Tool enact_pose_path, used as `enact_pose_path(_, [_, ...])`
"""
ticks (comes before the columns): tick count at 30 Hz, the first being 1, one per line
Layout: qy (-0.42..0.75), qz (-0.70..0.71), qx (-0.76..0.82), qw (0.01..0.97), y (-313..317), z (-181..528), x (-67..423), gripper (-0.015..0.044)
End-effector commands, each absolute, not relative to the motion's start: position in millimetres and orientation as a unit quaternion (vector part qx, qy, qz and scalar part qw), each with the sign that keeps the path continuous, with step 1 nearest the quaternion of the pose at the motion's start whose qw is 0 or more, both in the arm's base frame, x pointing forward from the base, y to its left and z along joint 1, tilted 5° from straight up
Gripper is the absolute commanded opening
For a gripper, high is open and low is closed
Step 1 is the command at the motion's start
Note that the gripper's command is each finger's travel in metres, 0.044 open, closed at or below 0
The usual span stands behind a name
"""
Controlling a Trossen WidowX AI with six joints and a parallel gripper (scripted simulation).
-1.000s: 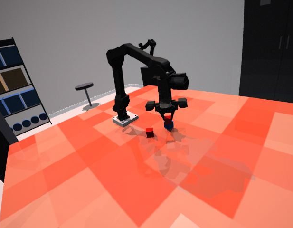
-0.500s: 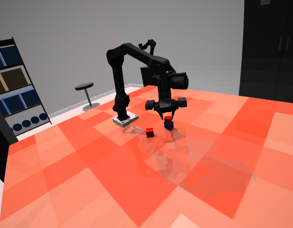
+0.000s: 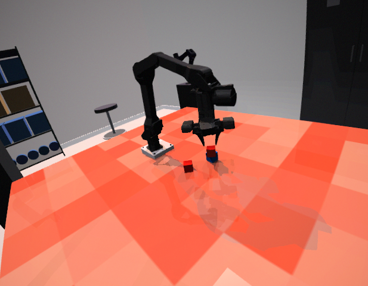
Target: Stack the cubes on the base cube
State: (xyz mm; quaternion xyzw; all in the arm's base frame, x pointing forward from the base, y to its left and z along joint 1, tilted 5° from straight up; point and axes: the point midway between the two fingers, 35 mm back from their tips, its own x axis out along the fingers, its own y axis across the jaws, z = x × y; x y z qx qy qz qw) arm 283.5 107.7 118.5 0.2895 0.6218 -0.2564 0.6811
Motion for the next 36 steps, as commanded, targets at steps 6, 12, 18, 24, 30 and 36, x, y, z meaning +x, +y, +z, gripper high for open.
enact_pose_path(6, [0.621, -0.255, 0.29, 0.683, 106, 124, 283, 0.0231])
enact_pose_path(12, [0.628, -0.233, 0.264, 0.694, 61, 143, 272, 0.0265])
enact_pose_path(18, [0.635, -0.209, 0.235, 0.705, 18, 161, 250, 0.0265])
enact_pose_path(24, [0.636, -0.207, 0.232, 0.707, 14, 152, 249, 0.0265])
enact_pose_path(30, [0.636, -0.207, 0.232, 0.707, 14, 106, 253, 0.0265])
enact_pose_path(36, [0.636, -0.207, 0.232, 0.707, 14, 96, 254, 0.0265])
